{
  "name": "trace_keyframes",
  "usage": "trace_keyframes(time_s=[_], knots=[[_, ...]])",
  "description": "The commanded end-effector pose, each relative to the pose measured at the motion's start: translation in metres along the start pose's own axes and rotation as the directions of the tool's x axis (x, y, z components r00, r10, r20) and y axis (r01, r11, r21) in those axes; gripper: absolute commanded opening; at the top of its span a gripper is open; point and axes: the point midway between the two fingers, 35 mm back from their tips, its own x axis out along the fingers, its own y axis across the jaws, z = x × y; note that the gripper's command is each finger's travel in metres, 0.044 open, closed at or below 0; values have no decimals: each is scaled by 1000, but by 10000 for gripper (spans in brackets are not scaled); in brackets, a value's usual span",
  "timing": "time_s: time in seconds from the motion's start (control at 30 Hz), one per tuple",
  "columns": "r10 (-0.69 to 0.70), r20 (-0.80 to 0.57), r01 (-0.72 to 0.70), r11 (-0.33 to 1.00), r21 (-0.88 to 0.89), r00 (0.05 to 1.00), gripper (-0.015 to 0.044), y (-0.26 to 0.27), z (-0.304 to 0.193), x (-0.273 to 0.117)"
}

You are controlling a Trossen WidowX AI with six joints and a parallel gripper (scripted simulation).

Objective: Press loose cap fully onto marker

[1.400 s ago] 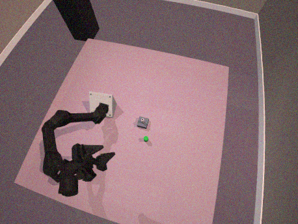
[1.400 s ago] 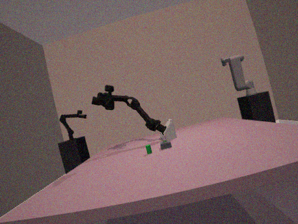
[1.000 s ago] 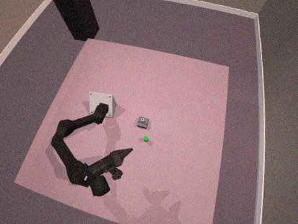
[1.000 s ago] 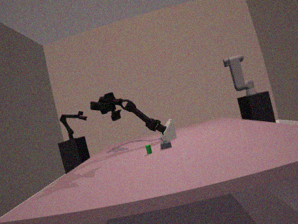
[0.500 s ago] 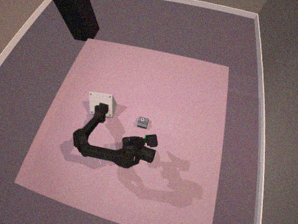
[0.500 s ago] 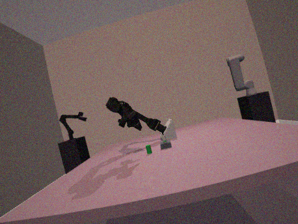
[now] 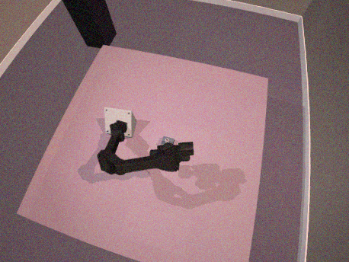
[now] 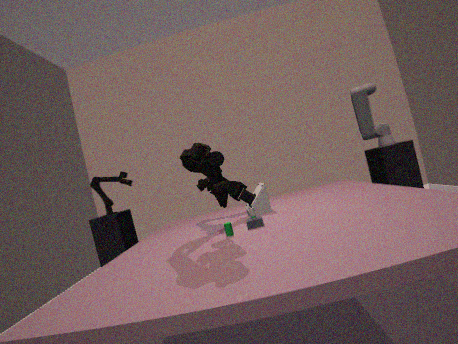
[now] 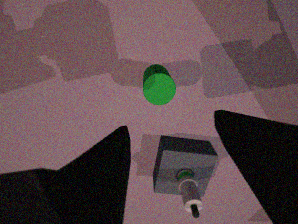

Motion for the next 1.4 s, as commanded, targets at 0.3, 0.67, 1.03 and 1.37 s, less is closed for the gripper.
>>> trace_keyframes(time_s=[0.3, 0.67, 1.03, 1.37], knots=[[-3, 26, 3, 1000, 4, 1000, 250, 0, 1, 36], [-3, 26, 3, 1000, 4, 1000, 250, 1, 2, 56], [-3, 27, 3, 1000, 5, 1000, 250, 2, 3, 74], [-3, 28, 3, 1000, 5, 1000, 250, 1, 4, 90]])
